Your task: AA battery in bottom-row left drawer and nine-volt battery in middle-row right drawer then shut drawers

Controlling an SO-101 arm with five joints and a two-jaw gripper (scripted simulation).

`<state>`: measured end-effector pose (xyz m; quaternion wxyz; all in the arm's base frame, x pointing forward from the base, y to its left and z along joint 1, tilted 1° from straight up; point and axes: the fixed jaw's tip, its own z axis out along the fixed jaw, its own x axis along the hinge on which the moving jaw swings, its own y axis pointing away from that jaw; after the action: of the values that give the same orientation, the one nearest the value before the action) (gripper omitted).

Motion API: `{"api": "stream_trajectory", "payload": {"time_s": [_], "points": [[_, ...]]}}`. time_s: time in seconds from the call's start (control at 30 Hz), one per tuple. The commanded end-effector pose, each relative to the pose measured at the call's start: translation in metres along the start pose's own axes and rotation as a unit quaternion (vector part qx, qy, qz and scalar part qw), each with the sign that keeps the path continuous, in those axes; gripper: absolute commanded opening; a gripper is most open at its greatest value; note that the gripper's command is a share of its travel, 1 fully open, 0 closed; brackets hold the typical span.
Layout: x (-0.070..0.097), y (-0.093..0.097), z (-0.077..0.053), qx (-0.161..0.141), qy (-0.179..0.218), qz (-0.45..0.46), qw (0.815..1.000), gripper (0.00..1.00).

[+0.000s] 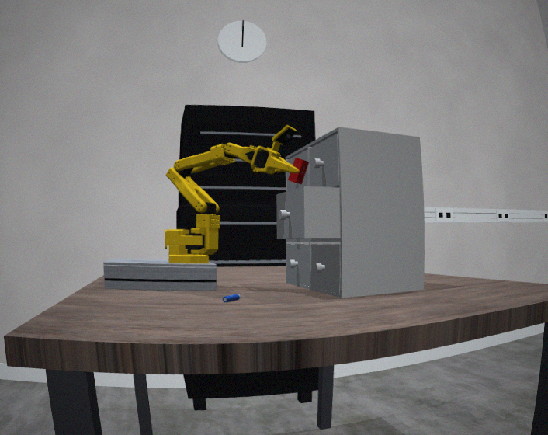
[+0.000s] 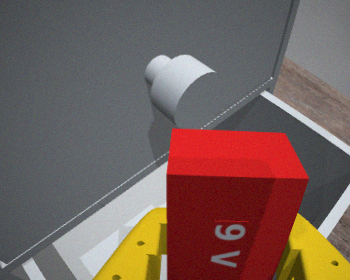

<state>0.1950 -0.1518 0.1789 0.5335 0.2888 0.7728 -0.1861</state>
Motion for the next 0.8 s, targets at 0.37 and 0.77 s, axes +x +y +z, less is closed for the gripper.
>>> {"api": "stream_trajectory", "payload": {"time_s": [0.37, 0.77], "points": [[-0.0069, -0.0055, 0.0221, 0.009, -0.01, 0.001, 1.0, 0.0], [-0.0122, -0.005, 0.0229, 0.009, -0.01, 0.001, 1.0, 0.0]]}}
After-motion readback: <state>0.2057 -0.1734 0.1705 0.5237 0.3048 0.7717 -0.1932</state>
